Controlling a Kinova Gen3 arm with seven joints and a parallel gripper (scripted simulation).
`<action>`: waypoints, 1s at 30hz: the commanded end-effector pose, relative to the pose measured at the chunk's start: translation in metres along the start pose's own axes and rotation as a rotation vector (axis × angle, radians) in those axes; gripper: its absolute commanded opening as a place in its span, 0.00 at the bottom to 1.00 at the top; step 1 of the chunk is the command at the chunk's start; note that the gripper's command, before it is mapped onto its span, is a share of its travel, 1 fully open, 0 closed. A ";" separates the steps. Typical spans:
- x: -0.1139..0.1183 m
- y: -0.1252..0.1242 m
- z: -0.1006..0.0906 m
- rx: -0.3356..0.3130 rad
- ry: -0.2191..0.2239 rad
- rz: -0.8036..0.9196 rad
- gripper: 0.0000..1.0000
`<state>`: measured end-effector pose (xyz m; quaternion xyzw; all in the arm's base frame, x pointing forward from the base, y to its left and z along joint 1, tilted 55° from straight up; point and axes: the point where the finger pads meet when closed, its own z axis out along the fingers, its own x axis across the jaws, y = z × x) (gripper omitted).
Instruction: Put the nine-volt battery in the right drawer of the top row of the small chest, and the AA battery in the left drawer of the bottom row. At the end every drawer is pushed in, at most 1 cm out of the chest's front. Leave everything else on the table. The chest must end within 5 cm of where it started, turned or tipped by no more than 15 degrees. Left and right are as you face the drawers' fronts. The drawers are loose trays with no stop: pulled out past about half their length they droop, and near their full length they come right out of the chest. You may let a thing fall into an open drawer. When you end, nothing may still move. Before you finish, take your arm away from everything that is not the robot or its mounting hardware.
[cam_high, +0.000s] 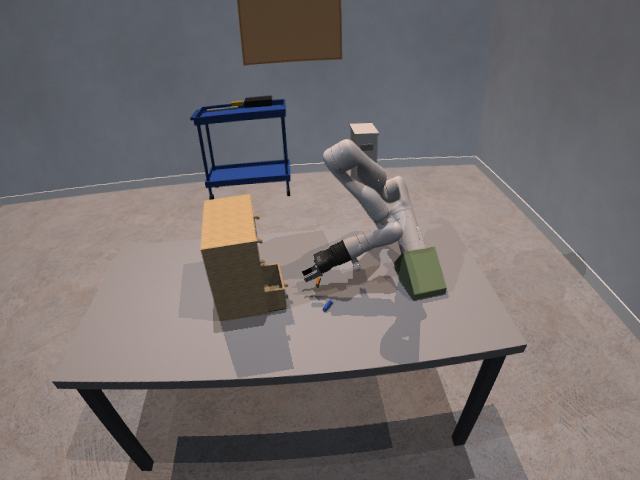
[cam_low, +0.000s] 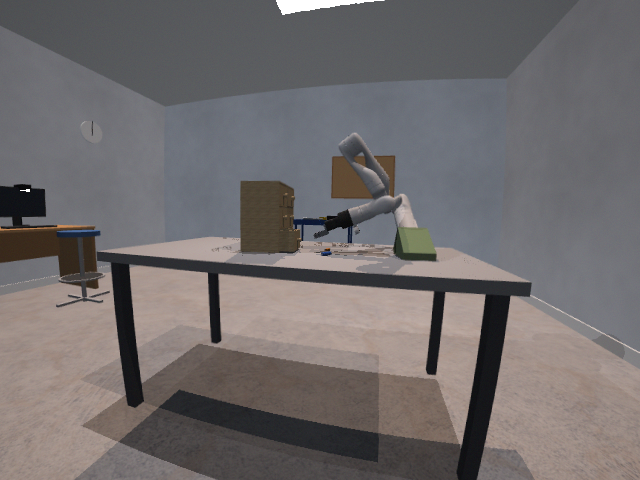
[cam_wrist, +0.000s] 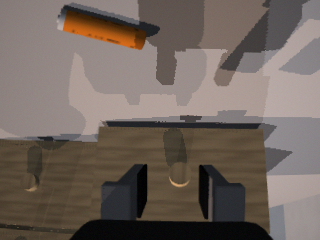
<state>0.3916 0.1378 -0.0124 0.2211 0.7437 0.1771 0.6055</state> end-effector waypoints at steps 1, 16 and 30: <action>0.004 0.019 -0.016 -0.017 0.013 0.011 0.67; 0.004 0.041 -0.045 -0.017 0.013 0.011 0.67; 0.003 0.041 -0.046 -0.013 0.013 0.010 0.67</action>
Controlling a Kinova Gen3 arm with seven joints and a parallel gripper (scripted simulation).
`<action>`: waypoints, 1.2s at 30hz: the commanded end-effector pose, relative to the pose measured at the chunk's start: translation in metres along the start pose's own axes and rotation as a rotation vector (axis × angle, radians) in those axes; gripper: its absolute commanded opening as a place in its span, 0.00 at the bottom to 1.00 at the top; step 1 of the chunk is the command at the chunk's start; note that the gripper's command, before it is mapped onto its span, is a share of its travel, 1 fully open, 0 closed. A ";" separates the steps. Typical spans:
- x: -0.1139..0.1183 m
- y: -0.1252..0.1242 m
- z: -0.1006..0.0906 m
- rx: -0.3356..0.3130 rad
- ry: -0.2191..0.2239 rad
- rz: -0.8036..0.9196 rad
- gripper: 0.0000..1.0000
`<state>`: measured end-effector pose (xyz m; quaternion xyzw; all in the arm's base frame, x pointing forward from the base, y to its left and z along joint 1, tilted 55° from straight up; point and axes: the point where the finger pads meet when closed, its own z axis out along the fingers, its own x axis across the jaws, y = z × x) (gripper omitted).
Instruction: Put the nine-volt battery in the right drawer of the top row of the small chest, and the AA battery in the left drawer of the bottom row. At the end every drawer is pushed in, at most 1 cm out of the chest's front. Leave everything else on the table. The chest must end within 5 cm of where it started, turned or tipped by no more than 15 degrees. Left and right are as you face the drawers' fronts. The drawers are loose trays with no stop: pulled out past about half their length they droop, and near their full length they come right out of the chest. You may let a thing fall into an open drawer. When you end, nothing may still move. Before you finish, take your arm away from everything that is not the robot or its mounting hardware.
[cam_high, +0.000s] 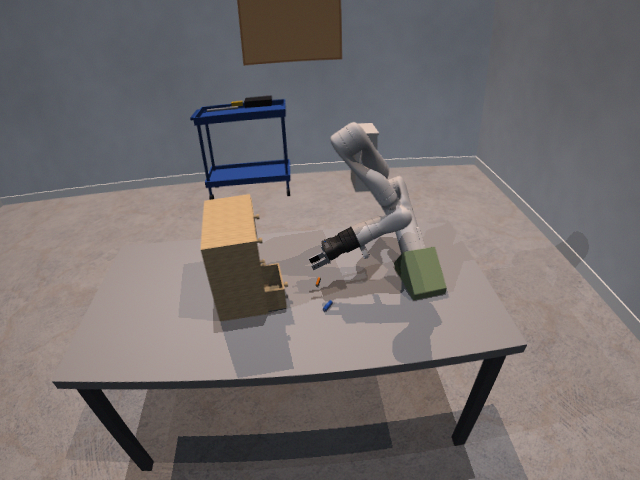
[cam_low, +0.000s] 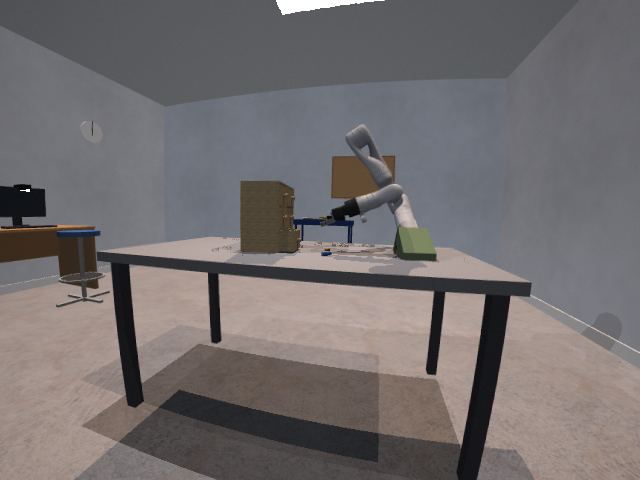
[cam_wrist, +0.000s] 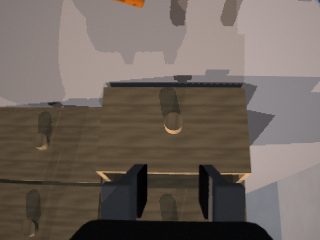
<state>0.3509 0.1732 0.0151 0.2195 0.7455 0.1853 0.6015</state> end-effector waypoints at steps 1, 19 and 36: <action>0.000 0.001 0.000 -0.001 0.000 0.002 0.67; 0.000 0.003 -0.003 0.031 0.000 0.002 0.67; 0.000 0.007 -0.008 0.098 0.000 0.002 0.67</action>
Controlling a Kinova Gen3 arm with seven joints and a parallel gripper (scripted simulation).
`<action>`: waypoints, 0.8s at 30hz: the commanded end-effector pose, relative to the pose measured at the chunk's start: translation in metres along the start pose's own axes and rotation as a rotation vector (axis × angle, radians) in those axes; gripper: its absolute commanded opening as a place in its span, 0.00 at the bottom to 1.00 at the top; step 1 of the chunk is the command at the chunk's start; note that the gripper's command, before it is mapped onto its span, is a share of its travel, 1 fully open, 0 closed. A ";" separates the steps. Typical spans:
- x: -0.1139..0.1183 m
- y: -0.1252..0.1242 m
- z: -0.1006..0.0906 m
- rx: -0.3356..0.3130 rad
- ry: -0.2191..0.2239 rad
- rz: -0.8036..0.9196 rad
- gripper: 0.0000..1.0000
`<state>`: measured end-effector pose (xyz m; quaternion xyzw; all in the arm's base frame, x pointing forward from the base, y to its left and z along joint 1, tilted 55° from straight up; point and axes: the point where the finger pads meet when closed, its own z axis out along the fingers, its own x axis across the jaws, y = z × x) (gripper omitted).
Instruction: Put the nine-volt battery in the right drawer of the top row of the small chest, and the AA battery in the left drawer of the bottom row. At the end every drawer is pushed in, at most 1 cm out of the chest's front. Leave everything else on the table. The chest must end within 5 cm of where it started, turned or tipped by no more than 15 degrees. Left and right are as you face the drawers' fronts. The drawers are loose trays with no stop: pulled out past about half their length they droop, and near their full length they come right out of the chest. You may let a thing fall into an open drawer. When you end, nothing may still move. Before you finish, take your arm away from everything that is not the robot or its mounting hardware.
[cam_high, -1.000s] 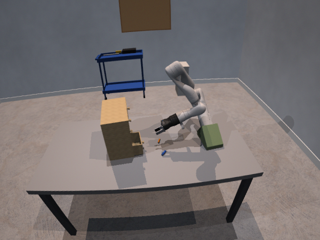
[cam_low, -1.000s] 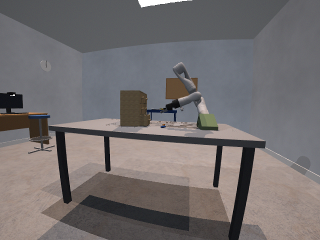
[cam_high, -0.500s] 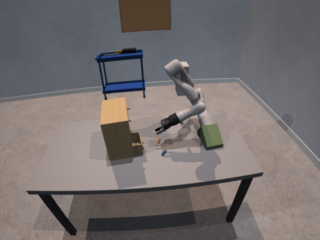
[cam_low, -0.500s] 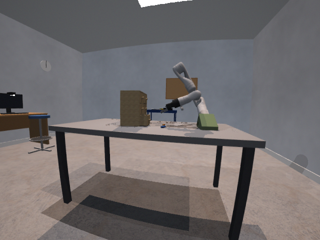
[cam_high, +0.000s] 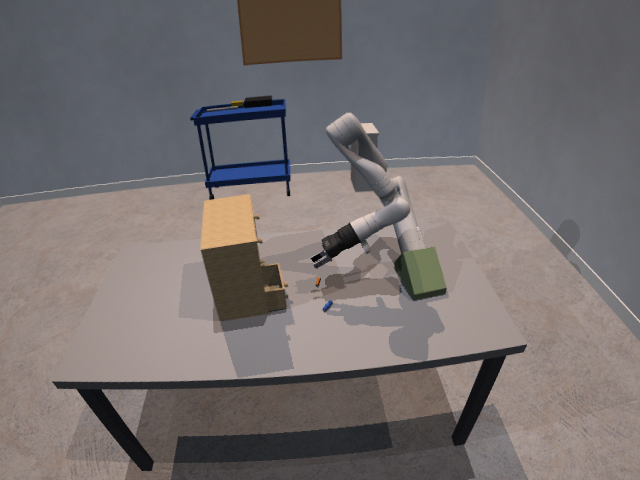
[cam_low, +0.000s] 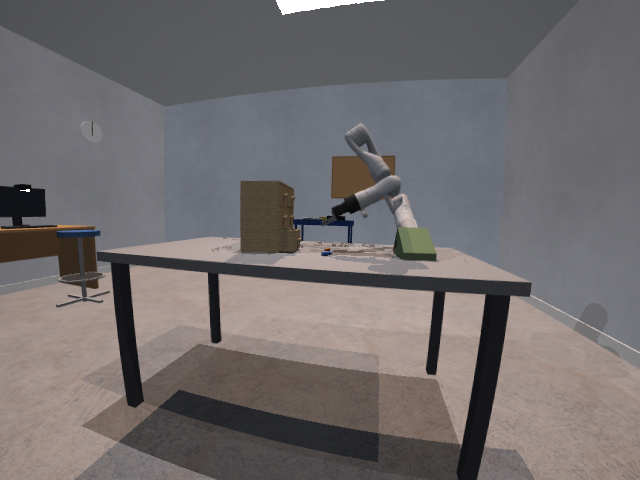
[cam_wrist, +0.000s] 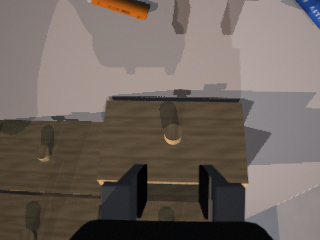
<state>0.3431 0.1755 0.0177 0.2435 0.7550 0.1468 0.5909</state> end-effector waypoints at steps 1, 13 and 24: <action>-0.001 0.004 -0.001 0.009 -0.001 0.013 0.67; -0.001 0.008 -0.008 0.088 0.000 0.013 0.67; -0.001 0.012 -0.014 0.159 0.000 0.013 0.67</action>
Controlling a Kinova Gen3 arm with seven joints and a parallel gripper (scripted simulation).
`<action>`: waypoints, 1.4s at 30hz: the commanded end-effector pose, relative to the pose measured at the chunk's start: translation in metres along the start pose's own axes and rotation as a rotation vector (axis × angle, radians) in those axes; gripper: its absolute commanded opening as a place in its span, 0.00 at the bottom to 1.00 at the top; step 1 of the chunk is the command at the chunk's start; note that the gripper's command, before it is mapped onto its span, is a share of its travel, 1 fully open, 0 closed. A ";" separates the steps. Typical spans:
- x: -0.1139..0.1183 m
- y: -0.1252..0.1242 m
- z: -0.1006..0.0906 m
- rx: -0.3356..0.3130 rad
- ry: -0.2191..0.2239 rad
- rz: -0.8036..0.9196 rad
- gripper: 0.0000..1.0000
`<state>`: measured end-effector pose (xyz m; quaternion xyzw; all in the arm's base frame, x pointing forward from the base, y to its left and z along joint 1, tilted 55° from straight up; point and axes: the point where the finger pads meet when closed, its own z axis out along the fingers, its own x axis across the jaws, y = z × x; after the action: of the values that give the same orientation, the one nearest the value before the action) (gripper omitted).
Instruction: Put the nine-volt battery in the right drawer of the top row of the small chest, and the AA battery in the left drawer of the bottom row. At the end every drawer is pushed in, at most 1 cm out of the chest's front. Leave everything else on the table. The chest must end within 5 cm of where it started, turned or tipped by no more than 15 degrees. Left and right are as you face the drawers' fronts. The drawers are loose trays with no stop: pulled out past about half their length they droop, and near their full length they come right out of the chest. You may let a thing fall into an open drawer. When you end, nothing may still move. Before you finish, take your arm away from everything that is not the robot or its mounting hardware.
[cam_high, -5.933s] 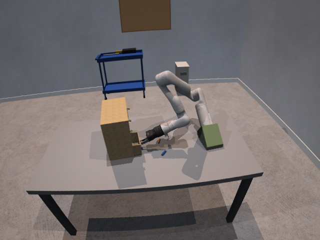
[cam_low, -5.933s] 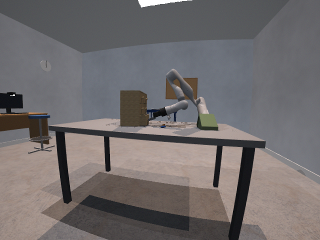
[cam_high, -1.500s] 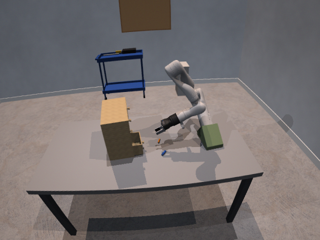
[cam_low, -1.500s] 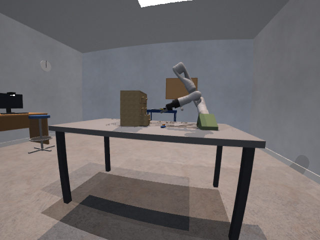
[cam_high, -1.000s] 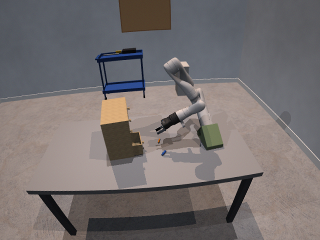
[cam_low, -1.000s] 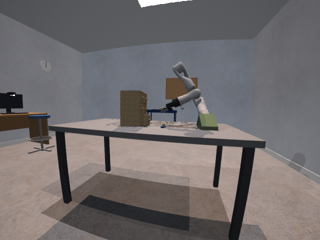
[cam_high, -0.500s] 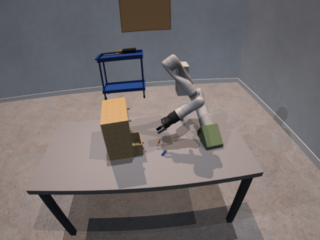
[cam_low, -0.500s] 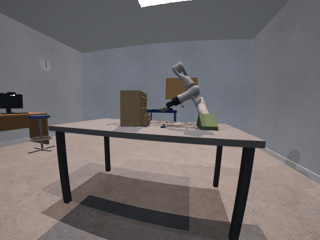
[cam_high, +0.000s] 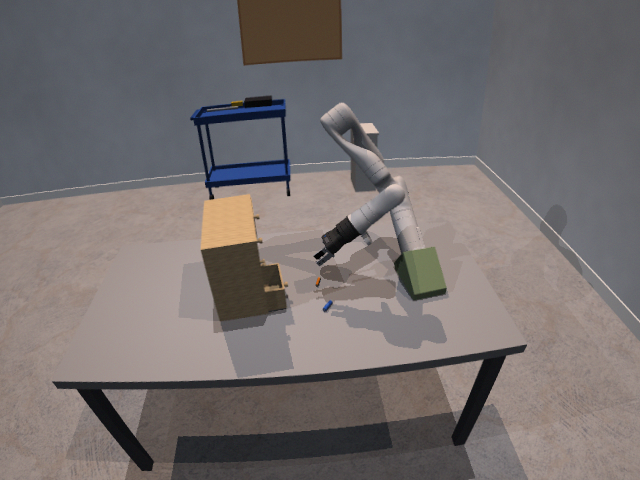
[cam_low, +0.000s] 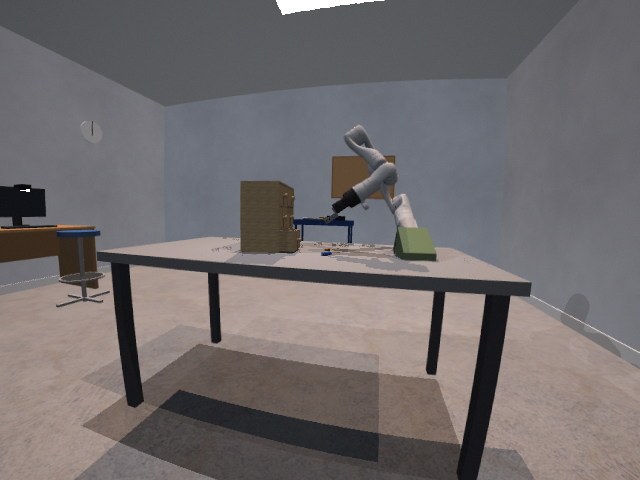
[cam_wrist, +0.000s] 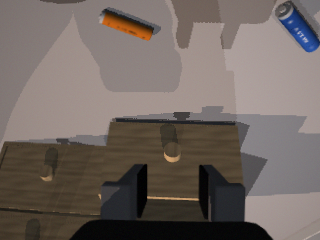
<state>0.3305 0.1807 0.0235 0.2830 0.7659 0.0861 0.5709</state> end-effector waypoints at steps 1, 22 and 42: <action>-0.001 0.007 -0.002 0.016 0.000 0.024 0.67; -0.001 0.013 -0.019 0.195 0.003 0.024 0.67; -0.001 0.020 -0.035 0.371 0.005 0.024 0.67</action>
<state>0.3029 0.2006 0.0436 0.3857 0.7689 -0.0516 0.5072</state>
